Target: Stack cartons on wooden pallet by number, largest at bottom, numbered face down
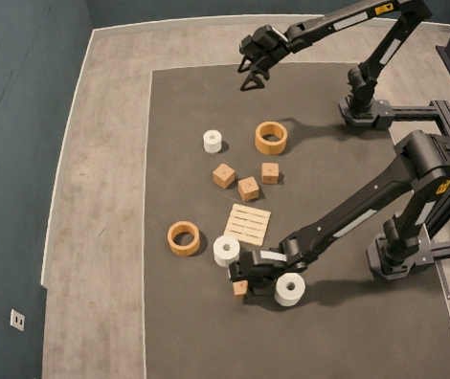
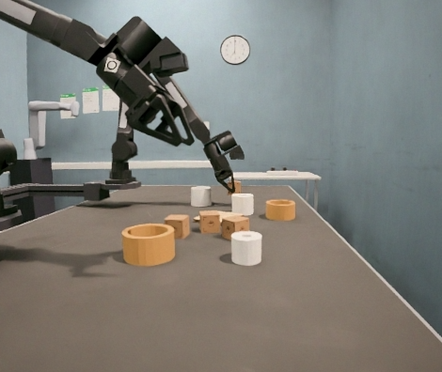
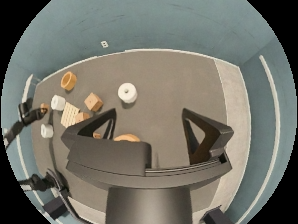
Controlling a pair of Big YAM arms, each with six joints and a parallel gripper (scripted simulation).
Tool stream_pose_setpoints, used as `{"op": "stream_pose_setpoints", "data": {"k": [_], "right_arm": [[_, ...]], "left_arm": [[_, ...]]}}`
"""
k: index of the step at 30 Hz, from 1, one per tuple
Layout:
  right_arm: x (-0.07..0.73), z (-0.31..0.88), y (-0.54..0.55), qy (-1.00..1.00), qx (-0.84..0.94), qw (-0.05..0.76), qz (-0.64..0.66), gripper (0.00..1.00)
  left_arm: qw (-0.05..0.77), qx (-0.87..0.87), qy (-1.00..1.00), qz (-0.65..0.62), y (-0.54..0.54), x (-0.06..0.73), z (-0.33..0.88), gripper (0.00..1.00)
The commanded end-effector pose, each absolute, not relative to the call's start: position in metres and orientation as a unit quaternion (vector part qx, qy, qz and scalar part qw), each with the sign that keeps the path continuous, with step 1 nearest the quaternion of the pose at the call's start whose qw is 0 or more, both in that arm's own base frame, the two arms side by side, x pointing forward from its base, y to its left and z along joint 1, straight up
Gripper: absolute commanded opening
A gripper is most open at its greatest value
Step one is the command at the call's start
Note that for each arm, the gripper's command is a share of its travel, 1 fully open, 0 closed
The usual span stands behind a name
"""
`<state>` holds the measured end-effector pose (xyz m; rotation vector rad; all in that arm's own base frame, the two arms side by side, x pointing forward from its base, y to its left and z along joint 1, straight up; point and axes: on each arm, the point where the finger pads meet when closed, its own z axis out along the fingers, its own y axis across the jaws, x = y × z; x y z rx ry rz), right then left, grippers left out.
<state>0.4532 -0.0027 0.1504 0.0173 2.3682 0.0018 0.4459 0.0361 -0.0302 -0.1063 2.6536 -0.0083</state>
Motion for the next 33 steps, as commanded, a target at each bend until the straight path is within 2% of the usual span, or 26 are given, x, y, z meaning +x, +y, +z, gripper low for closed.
{"op": "stream_pose_setpoints", "data": {"k": [1, 33], "right_arm": [[0.465, 0.169, -0.002, 0.921, -0.001, 0.390, -0.002, 1.00], [0.465, 0.169, -0.002, 0.921, -0.001, 0.390, -0.002, 1.00]], "left_arm": [[0.273, -0.042, 0.961, 0.008, 0.035, 0.461, -0.012, 0.46], [0.264, -0.043, 0.964, 0.010, 0.041, 0.460, -0.056, 0.46]]}}
